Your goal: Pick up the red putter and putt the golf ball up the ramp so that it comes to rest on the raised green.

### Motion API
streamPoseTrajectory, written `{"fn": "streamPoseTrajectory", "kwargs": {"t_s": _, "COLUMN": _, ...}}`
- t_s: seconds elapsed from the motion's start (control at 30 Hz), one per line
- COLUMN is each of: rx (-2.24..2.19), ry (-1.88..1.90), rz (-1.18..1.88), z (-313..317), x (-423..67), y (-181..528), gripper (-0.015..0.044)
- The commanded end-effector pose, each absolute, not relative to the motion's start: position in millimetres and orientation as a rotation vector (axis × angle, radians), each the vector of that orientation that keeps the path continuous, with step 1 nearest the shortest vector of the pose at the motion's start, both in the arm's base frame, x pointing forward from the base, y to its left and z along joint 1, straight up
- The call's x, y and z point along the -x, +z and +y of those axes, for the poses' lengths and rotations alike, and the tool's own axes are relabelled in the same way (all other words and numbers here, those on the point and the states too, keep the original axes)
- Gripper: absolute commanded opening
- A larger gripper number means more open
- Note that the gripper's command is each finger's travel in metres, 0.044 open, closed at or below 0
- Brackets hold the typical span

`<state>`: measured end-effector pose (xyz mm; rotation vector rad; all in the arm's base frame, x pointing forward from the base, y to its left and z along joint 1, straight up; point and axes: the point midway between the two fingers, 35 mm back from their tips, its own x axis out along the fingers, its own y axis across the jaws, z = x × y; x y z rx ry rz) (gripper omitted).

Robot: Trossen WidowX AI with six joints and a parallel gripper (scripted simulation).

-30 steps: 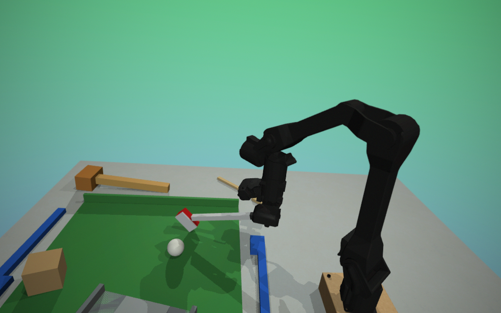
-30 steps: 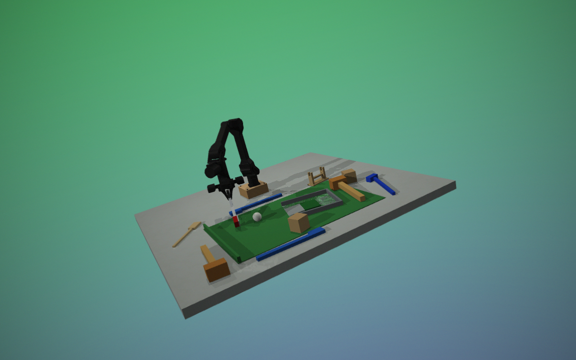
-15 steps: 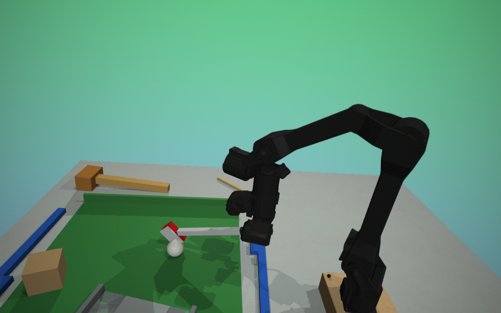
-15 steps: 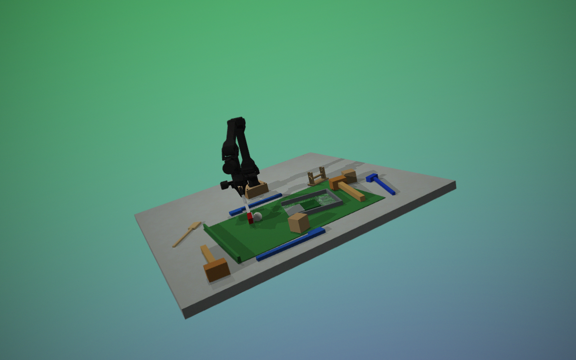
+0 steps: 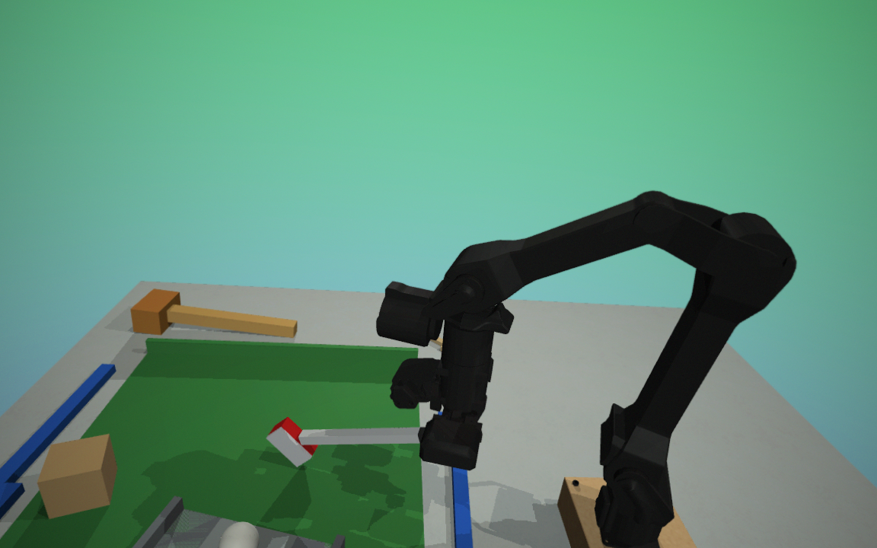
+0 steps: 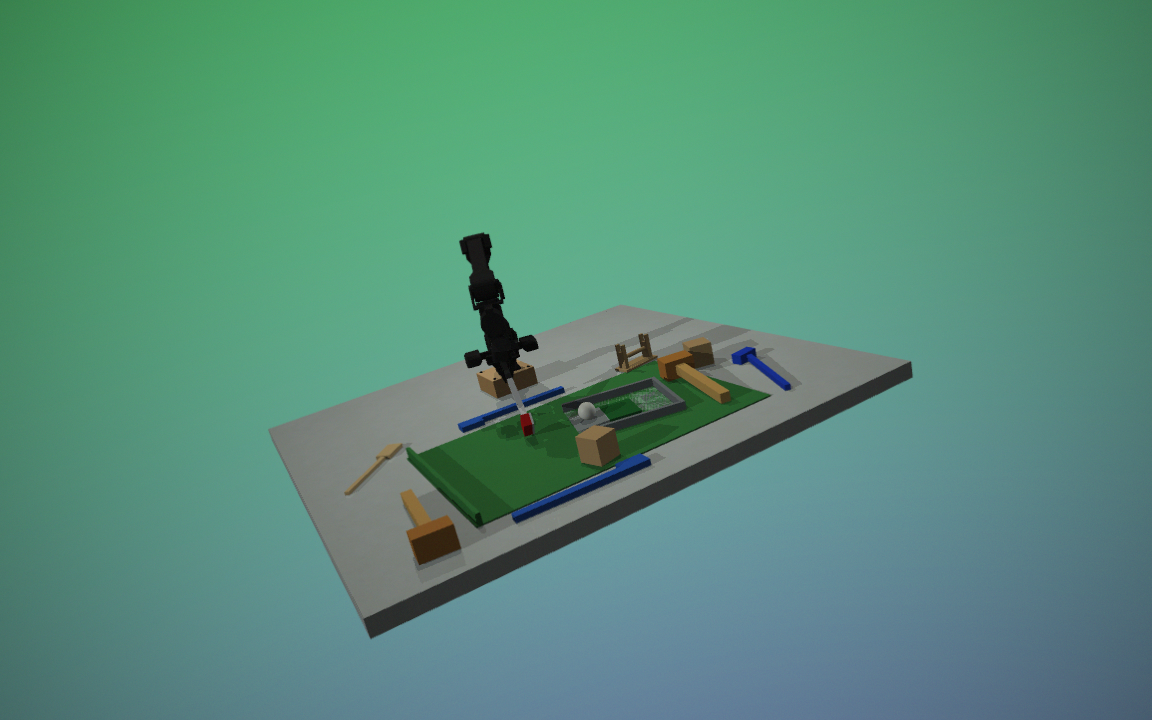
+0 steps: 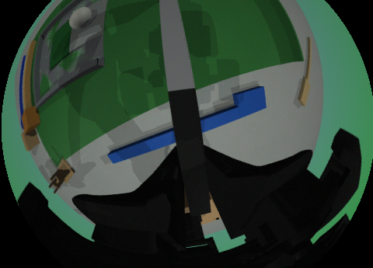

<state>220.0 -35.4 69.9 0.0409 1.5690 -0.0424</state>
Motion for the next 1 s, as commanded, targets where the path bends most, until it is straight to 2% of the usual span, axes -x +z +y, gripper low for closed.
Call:
{"fn": "streamPoseTrajectory", "kwargs": {"t_s": 0.0, "rx": -0.041, "ry": -0.050, "rz": 1.545, "z": -34.9, "x": -224.2, "y": 92.5, "gripper": 0.0000}}
{"fn": "streamPoseTrajectory", "kwargs": {"t_s": 0.23, "rx": -0.041, "ry": -0.050, "rz": 1.545, "z": -34.5, "x": -221.7, "y": 121.5, "gripper": 0.0000}}
{"fn": "streamPoseTrajectory", "kwargs": {"t_s": 0.97, "rx": -0.039, "ry": -0.044, "rz": 1.552, "z": -34.4, "x": -221.8, "y": 112.7, "gripper": 0.0000}}
